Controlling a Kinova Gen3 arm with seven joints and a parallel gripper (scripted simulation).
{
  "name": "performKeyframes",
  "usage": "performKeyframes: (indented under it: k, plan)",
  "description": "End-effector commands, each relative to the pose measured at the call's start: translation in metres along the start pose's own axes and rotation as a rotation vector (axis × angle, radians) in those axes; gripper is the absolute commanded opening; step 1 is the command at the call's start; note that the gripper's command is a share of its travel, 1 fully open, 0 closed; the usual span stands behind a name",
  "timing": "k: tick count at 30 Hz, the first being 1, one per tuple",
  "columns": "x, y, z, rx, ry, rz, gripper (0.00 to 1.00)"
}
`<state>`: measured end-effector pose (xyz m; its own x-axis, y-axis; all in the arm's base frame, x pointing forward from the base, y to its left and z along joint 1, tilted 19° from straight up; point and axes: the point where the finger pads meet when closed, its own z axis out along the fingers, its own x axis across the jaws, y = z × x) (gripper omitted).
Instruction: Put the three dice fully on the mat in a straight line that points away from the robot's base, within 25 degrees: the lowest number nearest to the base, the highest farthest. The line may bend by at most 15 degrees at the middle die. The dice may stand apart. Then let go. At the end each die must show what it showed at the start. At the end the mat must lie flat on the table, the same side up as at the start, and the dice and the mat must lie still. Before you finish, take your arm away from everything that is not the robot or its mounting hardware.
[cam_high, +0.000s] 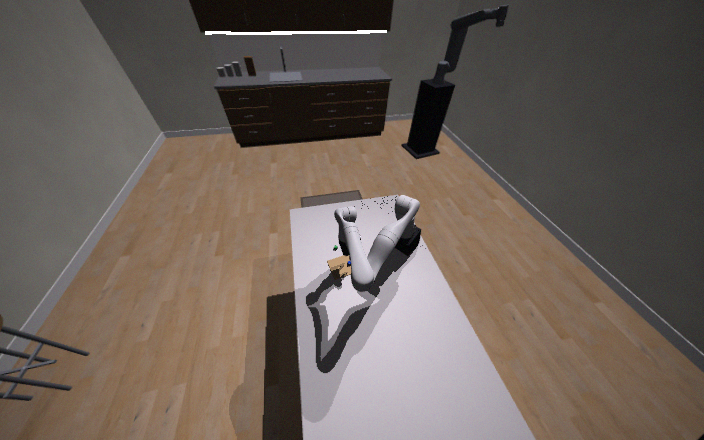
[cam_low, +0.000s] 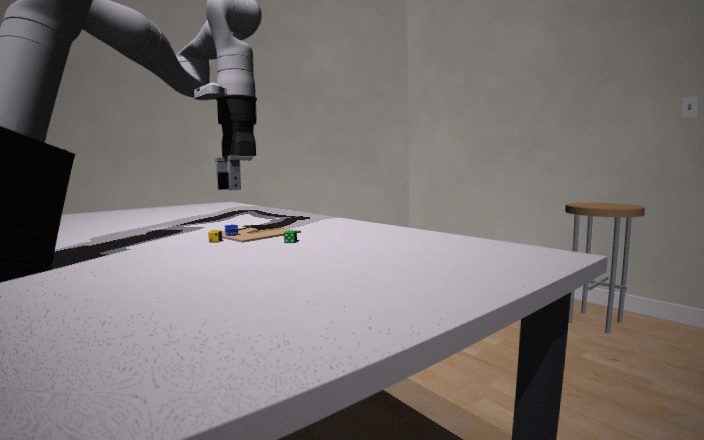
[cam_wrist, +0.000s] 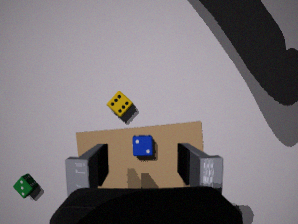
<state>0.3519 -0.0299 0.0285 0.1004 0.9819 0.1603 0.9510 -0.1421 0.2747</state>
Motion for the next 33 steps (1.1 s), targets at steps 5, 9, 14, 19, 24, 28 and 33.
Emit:
performKeyframes:
  k: [5,9,14,19,24,28,33]
  plan:
    - [-0.003,0.001,0.000,0.000,-0.001,0.064,1.00]
    - [-0.004,0.002,0.000,0.000,-0.001,0.094,1.00]
    - [-0.008,0.003,0.001,0.001,-0.002,0.188,1.00]
    - [-0.013,0.006,0.002,0.002,-0.004,0.311,1.00]
    - [-0.019,0.008,0.003,0.003,-0.005,0.460,1.00]
    - [-0.022,0.010,0.004,0.004,-0.006,0.526,1.00]
    - [-0.030,0.014,0.005,0.004,-0.007,0.706,1.00]
